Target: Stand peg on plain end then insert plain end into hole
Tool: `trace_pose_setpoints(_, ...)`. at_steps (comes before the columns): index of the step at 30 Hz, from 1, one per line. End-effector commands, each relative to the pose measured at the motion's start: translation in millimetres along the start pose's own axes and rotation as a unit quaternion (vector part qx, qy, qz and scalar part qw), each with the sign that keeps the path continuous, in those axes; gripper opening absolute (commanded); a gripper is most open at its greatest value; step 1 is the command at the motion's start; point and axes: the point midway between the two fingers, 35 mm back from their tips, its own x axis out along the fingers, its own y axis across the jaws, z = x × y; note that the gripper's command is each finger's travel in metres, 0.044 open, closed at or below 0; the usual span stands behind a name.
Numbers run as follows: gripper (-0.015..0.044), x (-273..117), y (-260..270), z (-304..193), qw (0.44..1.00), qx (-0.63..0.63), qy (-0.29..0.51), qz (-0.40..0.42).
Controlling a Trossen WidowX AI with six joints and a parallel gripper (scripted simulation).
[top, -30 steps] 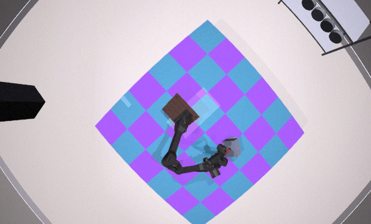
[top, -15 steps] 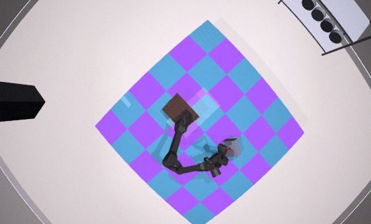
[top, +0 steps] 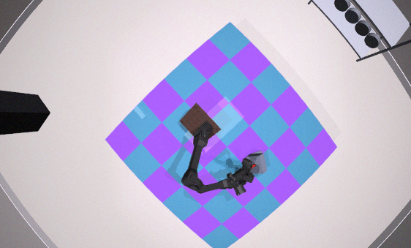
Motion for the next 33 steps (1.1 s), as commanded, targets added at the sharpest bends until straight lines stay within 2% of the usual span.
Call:
trace_pose_setpoints(1, 0.0000, 3.7, -0.2, -0.4, 1.000, 0.002, 0.001, 0.000)
trace_pose_setpoints(33, 0.0000, 19.0, -0.2, 0.2, 1.000, 0.000, 0.000, 0.001)
